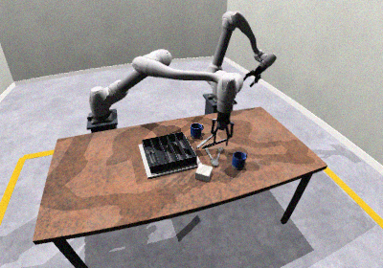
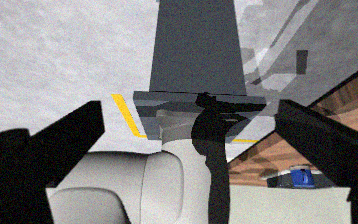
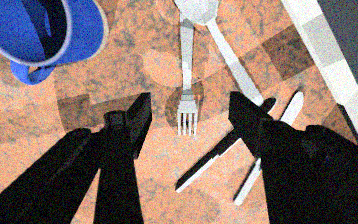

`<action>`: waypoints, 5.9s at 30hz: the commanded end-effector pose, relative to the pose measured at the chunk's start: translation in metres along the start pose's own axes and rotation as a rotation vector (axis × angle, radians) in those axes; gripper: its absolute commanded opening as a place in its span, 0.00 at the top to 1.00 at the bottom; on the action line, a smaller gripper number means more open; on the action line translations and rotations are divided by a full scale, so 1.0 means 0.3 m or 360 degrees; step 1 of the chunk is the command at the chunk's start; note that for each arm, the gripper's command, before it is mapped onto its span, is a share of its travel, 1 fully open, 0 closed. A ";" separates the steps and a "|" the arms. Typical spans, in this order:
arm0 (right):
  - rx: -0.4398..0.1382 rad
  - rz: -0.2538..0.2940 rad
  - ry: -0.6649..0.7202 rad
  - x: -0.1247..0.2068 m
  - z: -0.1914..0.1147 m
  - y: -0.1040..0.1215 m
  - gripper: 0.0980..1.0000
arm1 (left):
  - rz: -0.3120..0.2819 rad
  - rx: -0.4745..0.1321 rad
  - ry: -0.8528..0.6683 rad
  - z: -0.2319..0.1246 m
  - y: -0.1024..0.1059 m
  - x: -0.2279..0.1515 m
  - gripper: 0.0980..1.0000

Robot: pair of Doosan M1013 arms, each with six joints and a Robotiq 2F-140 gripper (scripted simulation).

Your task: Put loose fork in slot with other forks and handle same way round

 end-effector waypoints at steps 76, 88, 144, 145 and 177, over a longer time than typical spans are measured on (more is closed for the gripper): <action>-0.0003 0.0002 -0.0005 -0.001 0.000 0.166 0.83 | 0.0001 0.0001 0.0000 0.000 -0.001 0.000 0.00; -0.0003 0.0002 -0.0005 -0.001 0.000 0.167 0.83 | 0.0001 0.0001 0.0000 0.000 -0.001 0.000 0.00; -0.0003 0.0002 -0.0005 -0.001 0.000 0.256 0.83 | 0.0001 0.0001 0.0000 0.000 -0.001 0.000 0.00; -0.0003 0.0002 -0.0005 -0.001 0.000 0.256 0.83 | 0.0001 0.0001 0.0000 0.000 -0.001 0.000 0.00; -0.0003 0.0002 -0.0005 -0.001 0.000 0.256 0.98 | 0.0001 0.0001 0.0000 0.000 -0.001 0.000 0.00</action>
Point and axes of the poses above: on each arm, the point where the finger pads meet when closed, its own y axis out along the fingers, its own x axis across the jaws, z = x × y, the point moved 3 cm from there along -y, back along the fingers, and after that the axes turned 12 degrees about y, right-handed, at the moved point
